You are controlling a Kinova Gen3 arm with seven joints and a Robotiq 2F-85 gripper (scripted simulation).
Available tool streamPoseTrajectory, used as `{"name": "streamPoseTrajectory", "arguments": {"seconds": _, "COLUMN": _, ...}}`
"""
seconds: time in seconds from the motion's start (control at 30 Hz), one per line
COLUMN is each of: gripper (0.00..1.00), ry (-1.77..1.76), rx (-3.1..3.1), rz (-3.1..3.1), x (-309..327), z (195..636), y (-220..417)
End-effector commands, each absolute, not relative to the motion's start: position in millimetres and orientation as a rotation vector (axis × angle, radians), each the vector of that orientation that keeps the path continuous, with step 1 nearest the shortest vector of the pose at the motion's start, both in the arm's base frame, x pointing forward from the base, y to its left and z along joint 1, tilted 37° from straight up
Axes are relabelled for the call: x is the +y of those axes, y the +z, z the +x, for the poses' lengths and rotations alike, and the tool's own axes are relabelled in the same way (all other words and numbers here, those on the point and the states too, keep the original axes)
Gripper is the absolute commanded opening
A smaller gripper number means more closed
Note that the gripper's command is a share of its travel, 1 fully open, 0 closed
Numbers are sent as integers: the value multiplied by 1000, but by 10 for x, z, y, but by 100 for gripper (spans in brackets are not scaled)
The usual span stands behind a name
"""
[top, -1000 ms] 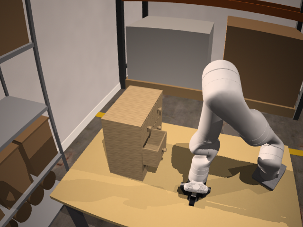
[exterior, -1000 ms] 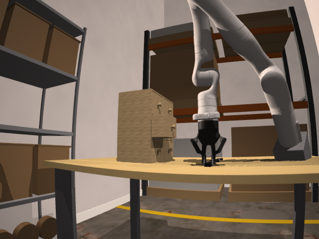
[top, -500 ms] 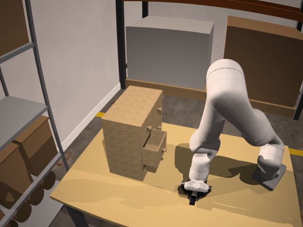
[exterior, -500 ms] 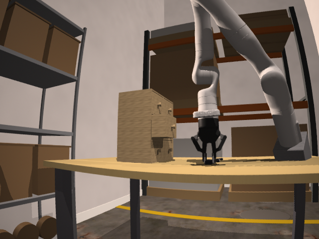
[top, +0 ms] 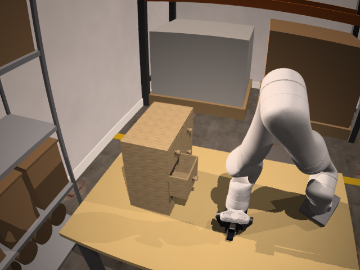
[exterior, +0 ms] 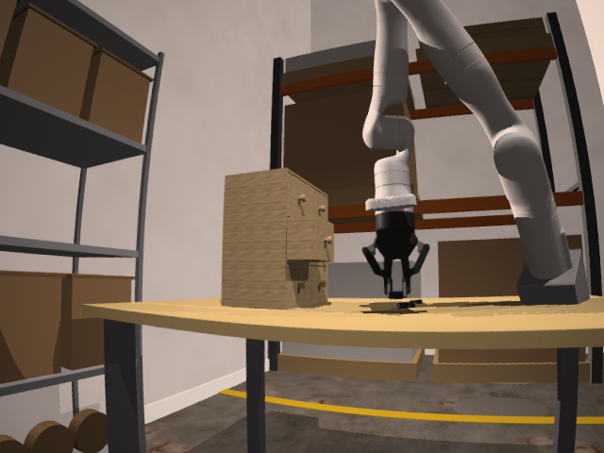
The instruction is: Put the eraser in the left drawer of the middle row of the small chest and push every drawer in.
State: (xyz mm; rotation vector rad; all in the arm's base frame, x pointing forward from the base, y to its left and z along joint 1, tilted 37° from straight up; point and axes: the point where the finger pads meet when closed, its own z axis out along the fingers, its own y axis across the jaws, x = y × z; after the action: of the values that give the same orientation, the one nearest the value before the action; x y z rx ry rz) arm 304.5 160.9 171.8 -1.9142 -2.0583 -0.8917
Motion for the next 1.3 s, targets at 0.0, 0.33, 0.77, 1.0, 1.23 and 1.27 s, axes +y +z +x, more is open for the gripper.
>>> {"name": "streamPoseTrajectory", "arguments": {"seconds": 0.0, "gripper": 19, "ry": -909, "rx": -2064, "rz": -1923, "x": 1558, "z": 3065, "y": 1804}}
{"name": "streamPoseTrajectory", "arguments": {"seconds": 0.33, "gripper": 19, "ry": -909, "rx": -2064, "rz": -1923, "x": 1398, "z": 2984, "y": 2040}}
{"name": "streamPoseTrajectory", "arguments": {"seconds": 0.77, "gripper": 19, "ry": -909, "rx": -2064, "rz": -1923, "x": 1267, "z": 2918, "y": 2235}}
{"name": "streamPoseTrajectory", "arguments": {"seconds": 1.0, "gripper": 19, "ry": -909, "rx": -2064, "rz": -1923, "x": 1244, "z": 2906, "y": 2270}}
{"name": "streamPoseTrajectory", "arguments": {"seconds": 1.23, "gripper": 19, "ry": -909, "rx": -2064, "rz": -1923, "x": 1237, "z": 2902, "y": 2280}}
{"name": "streamPoseTrajectory", "arguments": {"seconds": 1.27, "gripper": 19, "ry": -909, "rx": -2064, "rz": -1923, "x": 1237, "z": 2902, "y": 2280}}
